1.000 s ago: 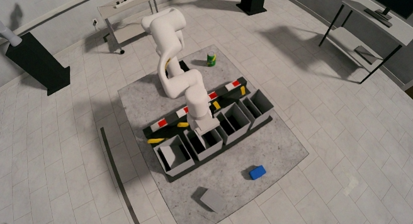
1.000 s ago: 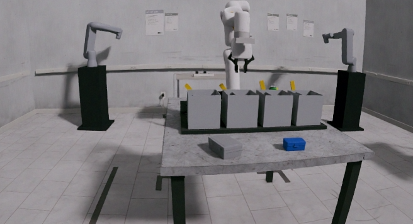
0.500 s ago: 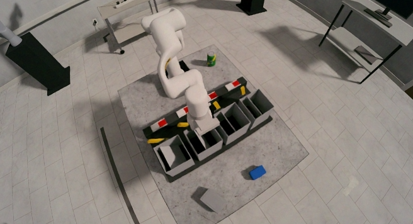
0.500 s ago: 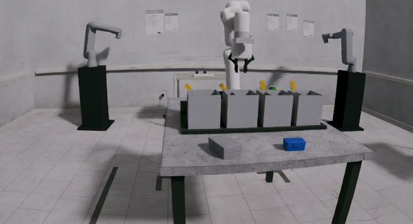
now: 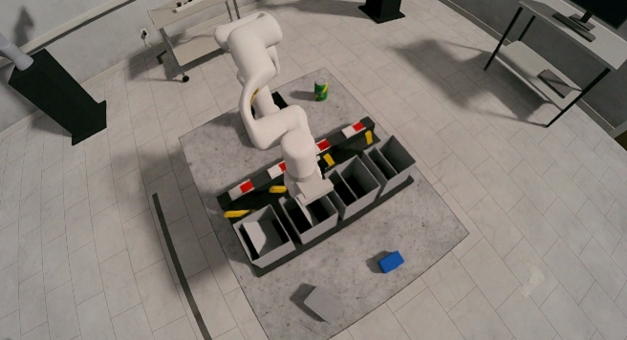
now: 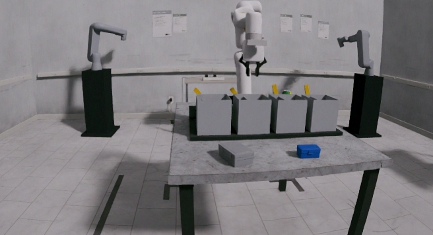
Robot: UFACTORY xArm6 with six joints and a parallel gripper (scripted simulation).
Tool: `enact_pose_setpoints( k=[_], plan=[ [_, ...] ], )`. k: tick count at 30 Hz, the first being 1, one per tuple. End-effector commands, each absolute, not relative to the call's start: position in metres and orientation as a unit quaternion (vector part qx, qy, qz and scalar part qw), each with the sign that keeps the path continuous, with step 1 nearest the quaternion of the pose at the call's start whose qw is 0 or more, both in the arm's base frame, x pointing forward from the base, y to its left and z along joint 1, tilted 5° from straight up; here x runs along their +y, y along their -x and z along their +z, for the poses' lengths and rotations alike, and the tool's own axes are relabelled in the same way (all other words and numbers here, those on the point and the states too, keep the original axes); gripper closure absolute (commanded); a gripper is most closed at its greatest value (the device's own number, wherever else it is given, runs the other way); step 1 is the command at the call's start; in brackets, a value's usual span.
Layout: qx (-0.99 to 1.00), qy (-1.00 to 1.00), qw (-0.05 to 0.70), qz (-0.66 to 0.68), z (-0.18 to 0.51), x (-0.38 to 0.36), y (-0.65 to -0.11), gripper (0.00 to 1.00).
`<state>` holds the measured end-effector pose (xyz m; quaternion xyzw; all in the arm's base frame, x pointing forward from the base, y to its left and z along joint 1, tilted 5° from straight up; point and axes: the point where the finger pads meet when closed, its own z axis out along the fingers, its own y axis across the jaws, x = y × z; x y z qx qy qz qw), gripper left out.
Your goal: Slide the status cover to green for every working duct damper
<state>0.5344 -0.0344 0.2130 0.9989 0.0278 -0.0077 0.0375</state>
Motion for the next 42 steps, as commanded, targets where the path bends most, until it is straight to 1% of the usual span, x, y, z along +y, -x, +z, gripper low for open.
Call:
enact_pose_setpoints(
  k=[1,8,10,23,25,26,30,42],
  plan=[
    [0.028,-0.999,0.038,-0.005,0.215,-0.034,-0.535,0.61],
    [0.028,-0.999,0.038,-0.005,0.215,-0.032,-0.536,0.61],
    [0.028,-0.999,0.037,-0.007,0.212,0.004,-0.538,0.61],
    [0.029,-0.999,0.036,-0.012,0.204,0.101,-0.533,0.61],
    [0.029,-0.999,0.036,-0.012,0.204,0.101,-0.533,0.61],
    [0.029,-0.999,0.037,-0.013,0.202,0.123,-0.530,0.61],
    [0.029,-0.999,0.037,-0.014,0.200,0.148,-0.525,0.61],
    [0.029,-0.999,0.037,-0.014,0.200,0.149,-0.524,0.61]
  ],
)
